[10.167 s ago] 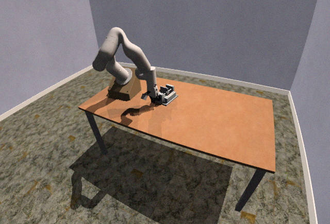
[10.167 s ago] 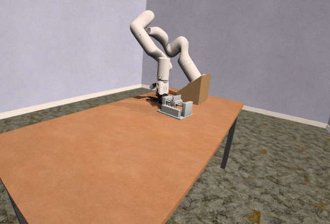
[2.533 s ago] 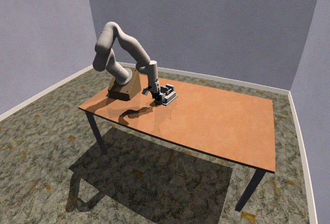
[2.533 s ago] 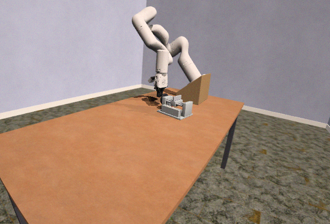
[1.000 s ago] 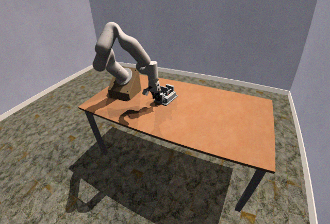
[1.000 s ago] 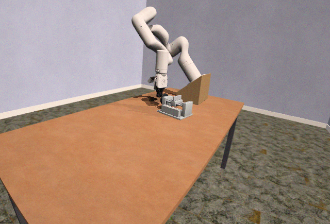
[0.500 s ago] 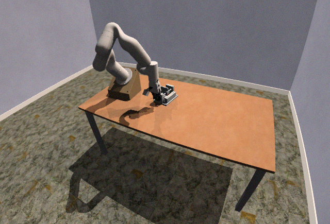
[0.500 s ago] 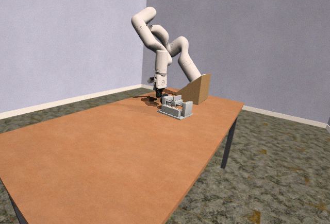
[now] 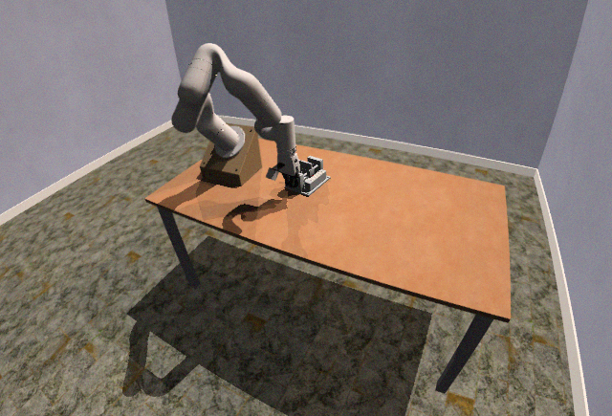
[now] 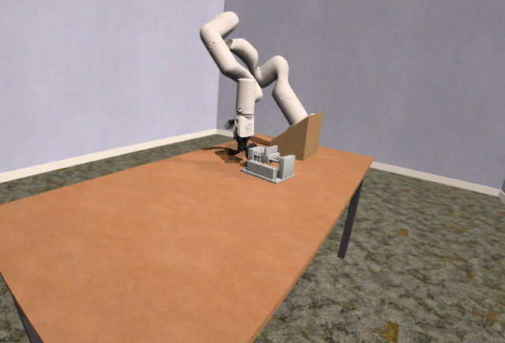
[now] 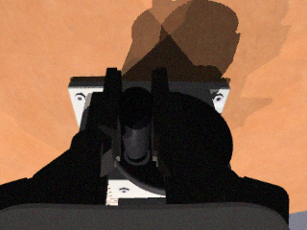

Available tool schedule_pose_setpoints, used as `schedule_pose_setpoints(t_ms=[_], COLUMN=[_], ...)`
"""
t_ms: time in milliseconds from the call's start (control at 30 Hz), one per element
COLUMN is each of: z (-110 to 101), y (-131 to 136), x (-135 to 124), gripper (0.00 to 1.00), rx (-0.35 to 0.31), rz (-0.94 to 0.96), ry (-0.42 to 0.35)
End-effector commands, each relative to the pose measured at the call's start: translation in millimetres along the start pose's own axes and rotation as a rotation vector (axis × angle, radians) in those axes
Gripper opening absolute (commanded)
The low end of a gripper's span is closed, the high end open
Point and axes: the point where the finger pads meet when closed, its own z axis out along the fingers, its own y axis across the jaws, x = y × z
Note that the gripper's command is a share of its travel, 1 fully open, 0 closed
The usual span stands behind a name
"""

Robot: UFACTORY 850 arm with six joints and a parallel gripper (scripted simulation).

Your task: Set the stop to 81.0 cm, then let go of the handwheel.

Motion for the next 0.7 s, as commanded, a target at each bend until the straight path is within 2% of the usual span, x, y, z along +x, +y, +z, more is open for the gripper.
schedule_pose_setpoints(t_ms=[0, 667], z=[5.3, 24.8], y=[-3.2, -3.8], x=[-0.2, -0.2], gripper=[0.06, 0.06], rx=[0.0, 0.0], rz=[0.0, 0.0], ry=[0.0, 0.0])
